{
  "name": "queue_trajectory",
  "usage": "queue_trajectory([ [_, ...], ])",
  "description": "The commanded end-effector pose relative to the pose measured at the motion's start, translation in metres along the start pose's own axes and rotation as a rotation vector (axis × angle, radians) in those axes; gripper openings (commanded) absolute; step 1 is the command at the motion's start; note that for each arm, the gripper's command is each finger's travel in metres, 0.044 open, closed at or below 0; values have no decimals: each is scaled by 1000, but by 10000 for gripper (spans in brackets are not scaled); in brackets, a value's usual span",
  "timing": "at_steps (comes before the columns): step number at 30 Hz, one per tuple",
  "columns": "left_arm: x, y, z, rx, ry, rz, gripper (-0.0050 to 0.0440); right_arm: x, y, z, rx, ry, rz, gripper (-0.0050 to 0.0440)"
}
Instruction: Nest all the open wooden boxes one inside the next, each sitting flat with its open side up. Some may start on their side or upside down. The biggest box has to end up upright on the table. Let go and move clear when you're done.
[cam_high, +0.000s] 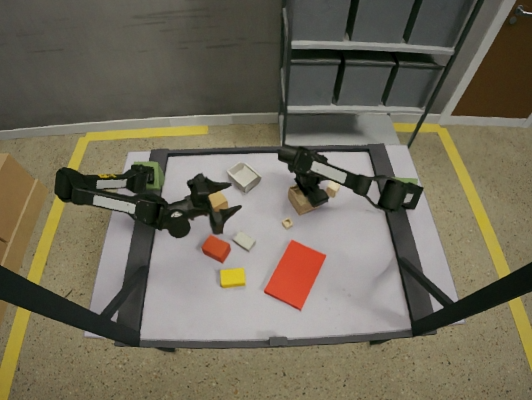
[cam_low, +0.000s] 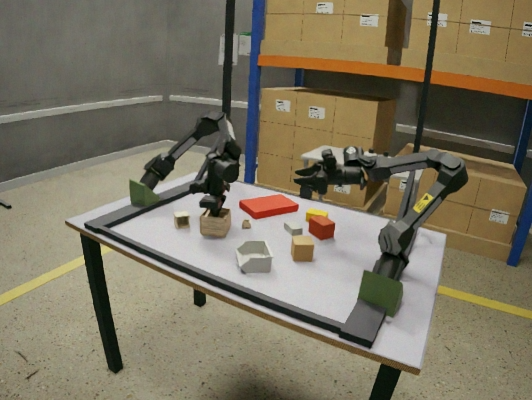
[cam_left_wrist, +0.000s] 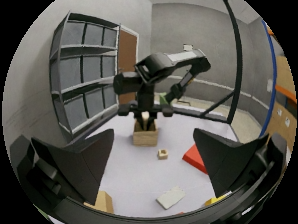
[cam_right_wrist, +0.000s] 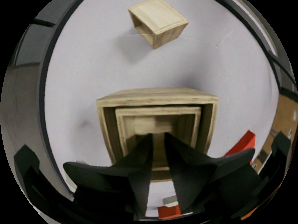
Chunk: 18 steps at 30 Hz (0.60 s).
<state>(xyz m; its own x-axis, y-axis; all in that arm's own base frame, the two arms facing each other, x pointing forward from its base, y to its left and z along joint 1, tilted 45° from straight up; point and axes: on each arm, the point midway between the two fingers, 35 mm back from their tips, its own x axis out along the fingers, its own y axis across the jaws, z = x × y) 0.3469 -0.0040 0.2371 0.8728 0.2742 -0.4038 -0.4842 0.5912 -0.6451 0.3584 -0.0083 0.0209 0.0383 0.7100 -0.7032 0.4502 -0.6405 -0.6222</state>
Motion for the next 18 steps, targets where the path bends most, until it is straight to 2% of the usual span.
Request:
queue_trajectory([
  [1, -3, -3, 3, -10, -8, -13, 400, -4, -1, -3, -11, 8, 10, 39],
  [7, -3, -3, 3, -10, -8, -13, 400, -4, -1, -3, -11, 8, 10, 0],
  [11, -3, -3, 3, -10, -8, -13, 400, -4, -1, -3, -11, 8, 10, 0],
  [14, -3, -3, 3, -10, -8, -13, 400, -8, 1, -5, -89, 11, 16, 0],
  [16, -3, -3, 3, -10, -8, -13, 400, -12, 2, -5, -216, 6, 16, 0],
  [18, -3, -3, 3, -10, -8, -13, 400, -12, 2, -5, -216, 6, 16, 0],
])
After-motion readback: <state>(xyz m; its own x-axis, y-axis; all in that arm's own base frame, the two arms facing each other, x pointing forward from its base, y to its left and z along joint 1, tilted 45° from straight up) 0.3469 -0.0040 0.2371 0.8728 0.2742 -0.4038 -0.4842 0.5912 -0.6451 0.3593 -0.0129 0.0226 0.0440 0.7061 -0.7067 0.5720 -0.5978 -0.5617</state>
